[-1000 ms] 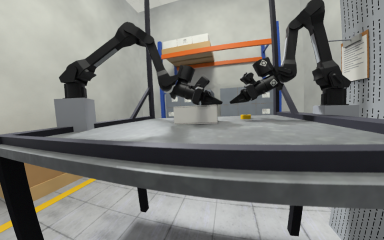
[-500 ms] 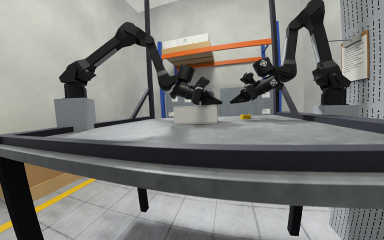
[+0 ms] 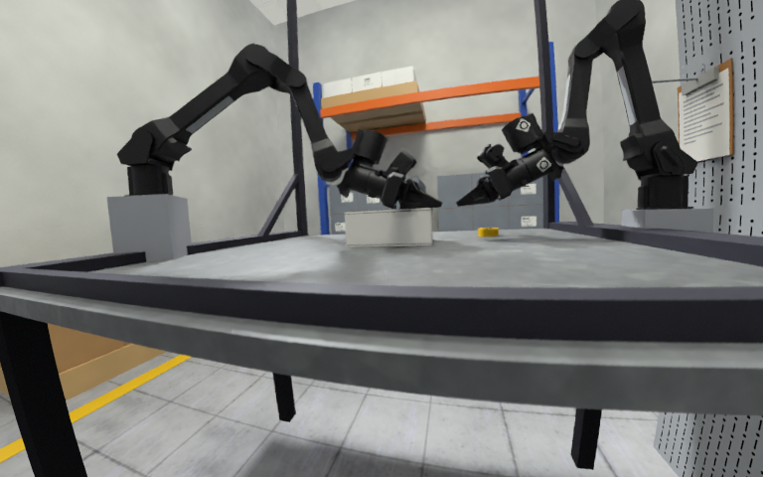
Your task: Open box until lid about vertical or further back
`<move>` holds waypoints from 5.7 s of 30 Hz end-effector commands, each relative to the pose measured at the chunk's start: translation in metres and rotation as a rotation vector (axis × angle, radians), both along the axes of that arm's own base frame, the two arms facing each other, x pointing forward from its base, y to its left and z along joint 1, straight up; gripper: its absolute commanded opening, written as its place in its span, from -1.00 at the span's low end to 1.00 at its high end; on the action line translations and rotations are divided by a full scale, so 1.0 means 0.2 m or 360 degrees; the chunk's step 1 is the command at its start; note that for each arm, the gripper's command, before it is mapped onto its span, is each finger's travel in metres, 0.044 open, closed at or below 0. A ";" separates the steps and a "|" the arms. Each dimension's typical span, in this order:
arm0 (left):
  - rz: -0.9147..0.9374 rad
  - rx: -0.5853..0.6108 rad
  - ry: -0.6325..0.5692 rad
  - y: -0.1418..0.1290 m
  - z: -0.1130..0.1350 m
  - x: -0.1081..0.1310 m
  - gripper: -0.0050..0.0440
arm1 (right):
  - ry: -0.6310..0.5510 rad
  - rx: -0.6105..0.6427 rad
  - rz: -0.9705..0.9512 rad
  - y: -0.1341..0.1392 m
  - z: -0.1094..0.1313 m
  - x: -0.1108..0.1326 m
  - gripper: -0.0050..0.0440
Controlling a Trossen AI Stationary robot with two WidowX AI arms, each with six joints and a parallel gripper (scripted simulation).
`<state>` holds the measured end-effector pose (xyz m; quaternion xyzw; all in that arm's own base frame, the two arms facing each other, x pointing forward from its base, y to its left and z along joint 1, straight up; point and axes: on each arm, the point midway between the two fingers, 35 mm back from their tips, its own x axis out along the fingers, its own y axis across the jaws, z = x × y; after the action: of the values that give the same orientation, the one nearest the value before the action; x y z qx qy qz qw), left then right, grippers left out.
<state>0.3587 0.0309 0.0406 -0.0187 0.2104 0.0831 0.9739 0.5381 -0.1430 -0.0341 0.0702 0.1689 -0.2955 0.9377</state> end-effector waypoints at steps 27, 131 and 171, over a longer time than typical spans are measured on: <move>0.0006 0.0000 -0.0009 0.00 0.01 0.01 -0.47 | 0.0101 0.0032 0.0016 0.00 -0.13 -0.05 -0.01; 0.0043 -0.0008 -0.0016 -0.04 -0.13 0.30 -0.75 | 0.0101 0.0032 0.0016 0.01 -0.13 -0.05 -0.01; 0.0149 -0.1025 -0.0164 0.00 -0.14 0.28 -0.75 | 0.0143 0.0038 0.0016 0.00 -0.19 -0.08 -0.01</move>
<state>0.4152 0.0306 0.0121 -0.3168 0.1801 0.0632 0.9291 0.5399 -0.1425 -0.0338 0.0722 0.1675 -0.2883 0.9400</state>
